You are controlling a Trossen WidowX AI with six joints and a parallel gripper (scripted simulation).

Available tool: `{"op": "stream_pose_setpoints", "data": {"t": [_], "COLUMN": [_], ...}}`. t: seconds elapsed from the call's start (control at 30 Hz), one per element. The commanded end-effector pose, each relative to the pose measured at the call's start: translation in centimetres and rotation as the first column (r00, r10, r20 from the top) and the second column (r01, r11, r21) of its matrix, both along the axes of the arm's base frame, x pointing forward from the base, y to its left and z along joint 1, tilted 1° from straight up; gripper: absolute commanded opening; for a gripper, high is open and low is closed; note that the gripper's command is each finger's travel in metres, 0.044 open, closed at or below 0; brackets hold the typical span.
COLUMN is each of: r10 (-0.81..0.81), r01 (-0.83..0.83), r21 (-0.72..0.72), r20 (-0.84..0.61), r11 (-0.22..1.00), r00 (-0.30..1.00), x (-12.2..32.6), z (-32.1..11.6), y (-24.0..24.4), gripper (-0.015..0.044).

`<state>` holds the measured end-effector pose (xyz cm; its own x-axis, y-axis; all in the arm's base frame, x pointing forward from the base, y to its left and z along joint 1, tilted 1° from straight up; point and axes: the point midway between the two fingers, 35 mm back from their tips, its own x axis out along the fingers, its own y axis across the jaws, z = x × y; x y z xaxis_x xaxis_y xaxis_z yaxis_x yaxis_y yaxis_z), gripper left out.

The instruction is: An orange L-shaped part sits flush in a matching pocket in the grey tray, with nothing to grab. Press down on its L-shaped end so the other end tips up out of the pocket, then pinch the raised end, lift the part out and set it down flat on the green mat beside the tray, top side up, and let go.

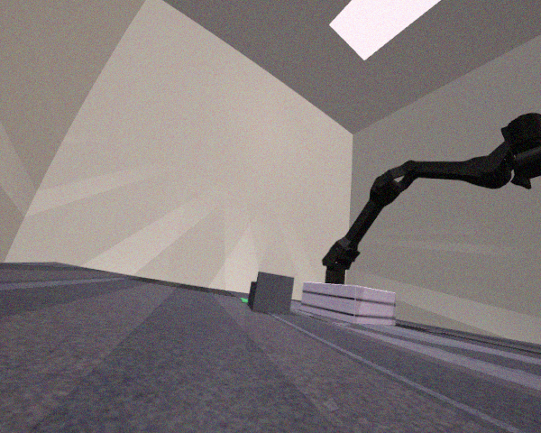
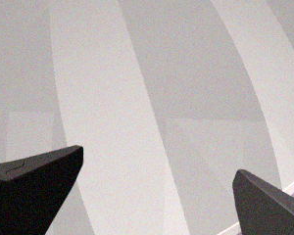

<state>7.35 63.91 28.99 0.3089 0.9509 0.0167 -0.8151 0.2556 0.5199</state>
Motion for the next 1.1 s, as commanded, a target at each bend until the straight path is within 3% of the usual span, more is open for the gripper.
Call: {"op": "stream_pose_setpoints", "data": {"t": [0.0, 0.27, 0.7, 1.07], "r10": [-0.006, -0.167, -0.499, -0.757], "r01": [0.006, 0.158, 0.348, 0.308], "r21": [-0.008, -0.220, -0.586, -0.830], "r20": [0.000, -0.026, -0.112, -0.192], "r11": [1.000, 0.963, 0.731, 0.465], "r00": [1.000, 0.986, 0.859, 0.625], "x": [0.5, 11.8, 27.1, 30.7], "z": [-0.1, -3.8, -10.8, -15.9], "y": [-0.1, -4.9, -21.6, -40.3], "gripper": [0.0374, 0.0180, 0.0180, 0.0180]}}
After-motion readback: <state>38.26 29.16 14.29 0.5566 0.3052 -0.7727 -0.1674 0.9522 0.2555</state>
